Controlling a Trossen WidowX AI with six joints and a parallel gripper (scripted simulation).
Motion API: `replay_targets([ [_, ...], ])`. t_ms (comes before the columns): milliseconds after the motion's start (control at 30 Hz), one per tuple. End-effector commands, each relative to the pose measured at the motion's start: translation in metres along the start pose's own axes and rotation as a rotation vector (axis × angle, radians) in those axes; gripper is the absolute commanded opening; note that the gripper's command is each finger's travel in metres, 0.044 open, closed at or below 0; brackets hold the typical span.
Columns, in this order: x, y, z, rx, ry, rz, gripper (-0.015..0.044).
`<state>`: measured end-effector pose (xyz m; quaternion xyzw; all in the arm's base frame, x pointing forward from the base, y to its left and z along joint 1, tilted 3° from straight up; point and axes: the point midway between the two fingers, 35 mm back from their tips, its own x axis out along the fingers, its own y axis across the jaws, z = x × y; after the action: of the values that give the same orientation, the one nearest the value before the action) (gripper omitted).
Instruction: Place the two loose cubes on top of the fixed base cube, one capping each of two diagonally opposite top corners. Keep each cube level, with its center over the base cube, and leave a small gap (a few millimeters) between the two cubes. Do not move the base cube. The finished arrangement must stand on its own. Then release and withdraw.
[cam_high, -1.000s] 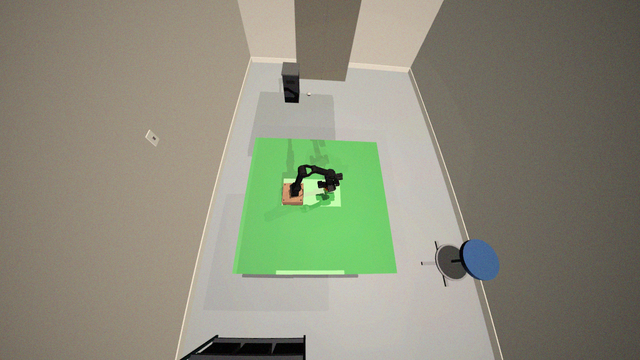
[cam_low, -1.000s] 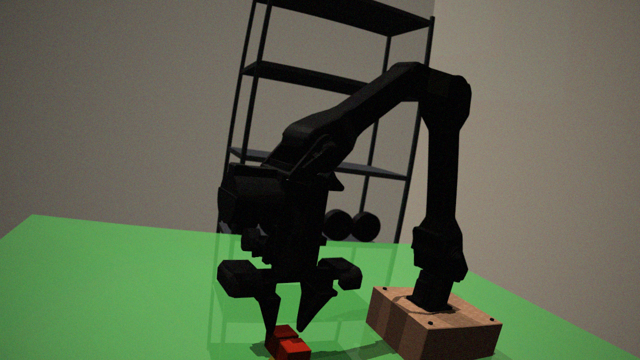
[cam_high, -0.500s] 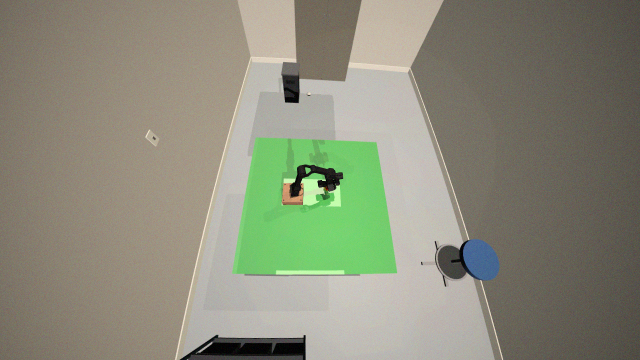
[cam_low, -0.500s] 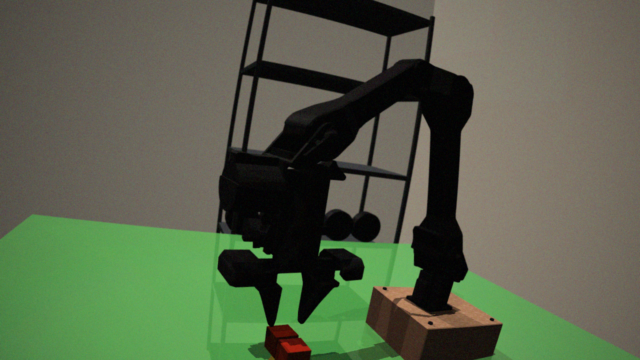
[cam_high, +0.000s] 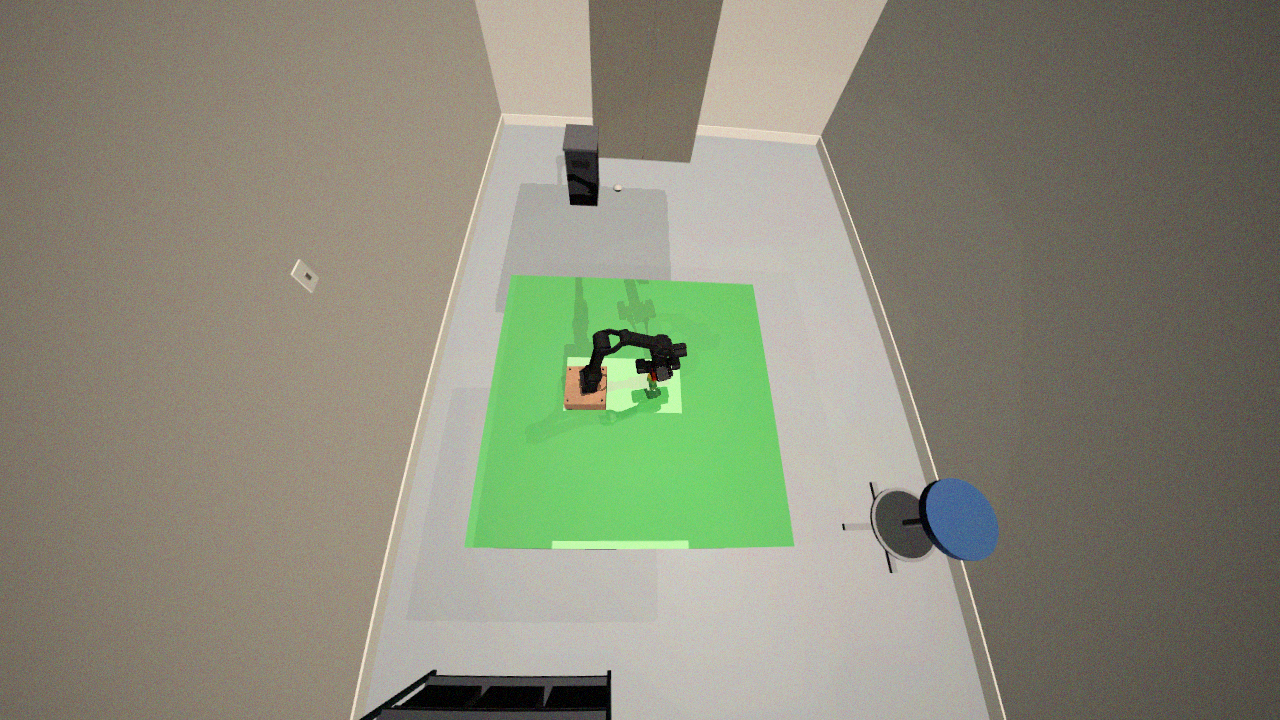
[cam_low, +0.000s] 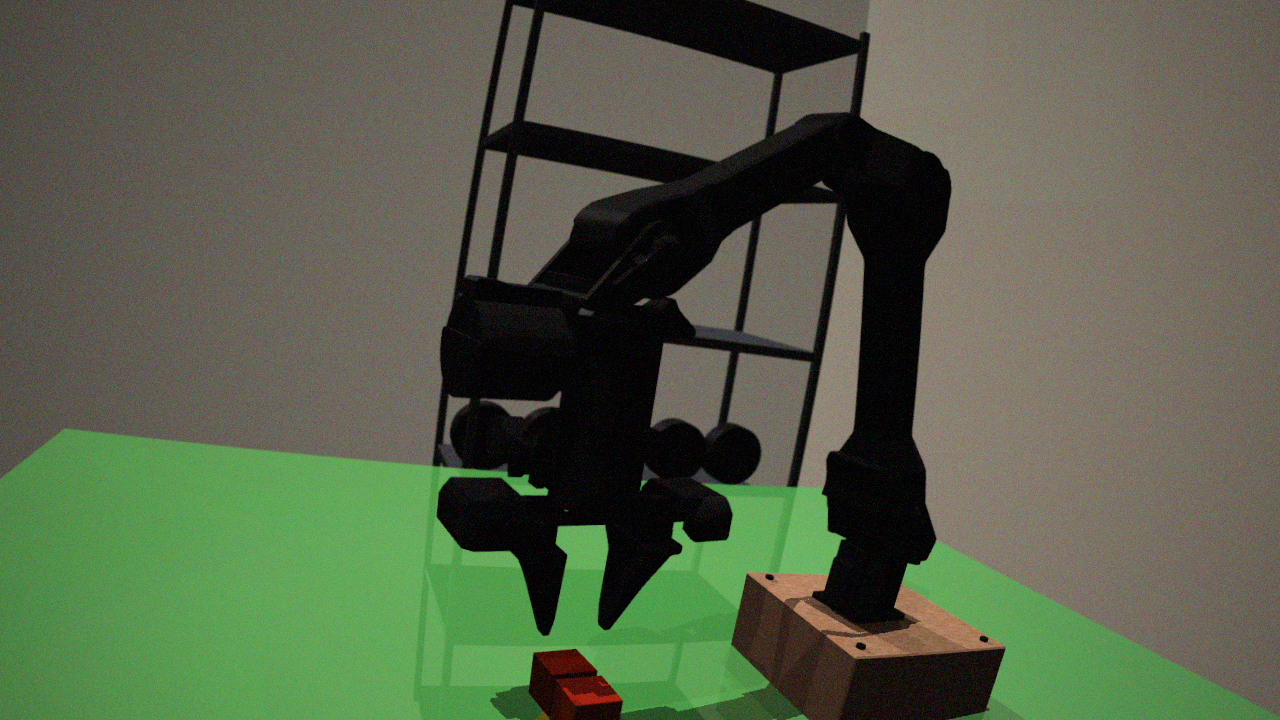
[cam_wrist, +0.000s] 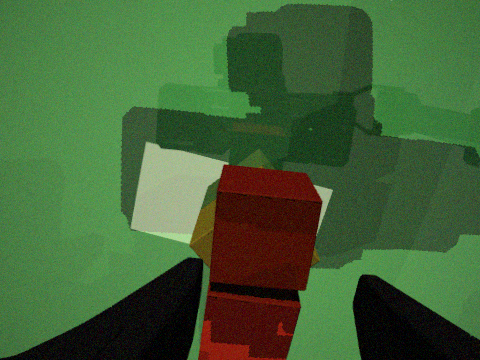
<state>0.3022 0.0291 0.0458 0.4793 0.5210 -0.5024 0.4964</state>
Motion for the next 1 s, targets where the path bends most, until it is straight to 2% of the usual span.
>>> replay_targets([
  [0,-0.008,0.003,0.000,-0.001,0.001,0.014,0.0205],
  [933,-0.029,0.003,0.000,-0.001,0.001,0.014,0.0205],
  [967,-0.029,0.002,0.000,0.000,0.001,0.010,0.0231],
])
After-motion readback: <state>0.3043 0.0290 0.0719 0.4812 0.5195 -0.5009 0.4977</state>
